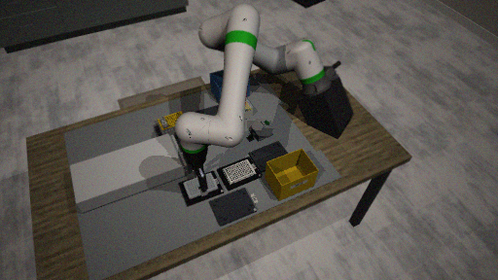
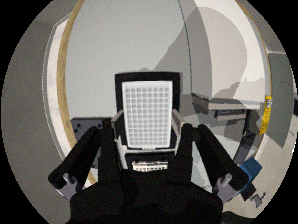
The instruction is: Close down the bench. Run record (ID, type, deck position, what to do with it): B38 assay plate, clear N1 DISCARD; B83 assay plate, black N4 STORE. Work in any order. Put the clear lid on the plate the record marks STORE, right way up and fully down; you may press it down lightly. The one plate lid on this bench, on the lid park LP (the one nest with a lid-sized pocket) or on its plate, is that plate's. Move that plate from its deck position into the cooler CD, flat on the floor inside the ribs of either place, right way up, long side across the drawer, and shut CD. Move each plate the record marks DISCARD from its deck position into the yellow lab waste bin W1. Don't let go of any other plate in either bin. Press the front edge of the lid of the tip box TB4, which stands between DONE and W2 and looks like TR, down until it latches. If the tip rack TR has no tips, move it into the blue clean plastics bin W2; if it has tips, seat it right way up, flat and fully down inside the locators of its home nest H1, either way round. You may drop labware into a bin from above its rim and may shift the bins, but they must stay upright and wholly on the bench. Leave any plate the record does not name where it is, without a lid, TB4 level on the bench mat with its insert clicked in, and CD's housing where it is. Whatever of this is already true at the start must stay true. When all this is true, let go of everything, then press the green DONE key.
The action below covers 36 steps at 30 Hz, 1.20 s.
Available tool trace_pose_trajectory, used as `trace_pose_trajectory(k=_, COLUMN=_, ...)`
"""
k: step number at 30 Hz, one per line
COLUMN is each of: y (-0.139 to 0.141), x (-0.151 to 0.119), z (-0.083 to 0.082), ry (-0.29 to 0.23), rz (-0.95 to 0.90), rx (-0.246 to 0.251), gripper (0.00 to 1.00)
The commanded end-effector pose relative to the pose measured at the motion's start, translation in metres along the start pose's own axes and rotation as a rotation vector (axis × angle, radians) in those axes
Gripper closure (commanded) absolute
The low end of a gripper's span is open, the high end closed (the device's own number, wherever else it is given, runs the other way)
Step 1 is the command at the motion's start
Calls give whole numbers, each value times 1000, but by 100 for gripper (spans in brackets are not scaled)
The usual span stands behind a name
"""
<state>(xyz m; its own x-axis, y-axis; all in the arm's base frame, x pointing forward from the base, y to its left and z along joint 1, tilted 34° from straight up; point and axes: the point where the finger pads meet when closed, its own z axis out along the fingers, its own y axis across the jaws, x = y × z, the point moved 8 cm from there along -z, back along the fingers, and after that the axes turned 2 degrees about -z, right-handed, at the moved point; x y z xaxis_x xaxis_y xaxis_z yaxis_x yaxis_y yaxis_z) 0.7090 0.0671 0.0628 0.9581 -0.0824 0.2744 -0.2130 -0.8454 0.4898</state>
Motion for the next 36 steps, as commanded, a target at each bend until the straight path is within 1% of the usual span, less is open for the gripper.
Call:
trace_pose_trajectory(k=1, y=0, x=0, z=-1, ry=0, rz=0, rx=0, gripper=100)
trace_pose_trajectory(k=5, y=0, x=0, z=-2, ry=0, rz=0, rx=0, gripper=100)
trace_pose_trajectory(k=11, y=0, x=0, z=-10, ry=0, rz=0, rx=0, gripper=100)
trace_pose_trajectory(k=13, y=0, x=0, z=-10, ry=0, rz=0, rx=0, gripper=100)
trace_pose_trajectory(k=28, y=0, x=0, z=-30, ry=0, rz=0, rx=0, gripper=100)
trace_pose_trajectory(k=30, y=0, x=0, z=-30, ry=0, rz=0, rx=0, gripper=100)
trace_pose_trajectory(k=36, y=0, x=0, z=-38, ry=0, rz=0, rx=0, gripper=100)
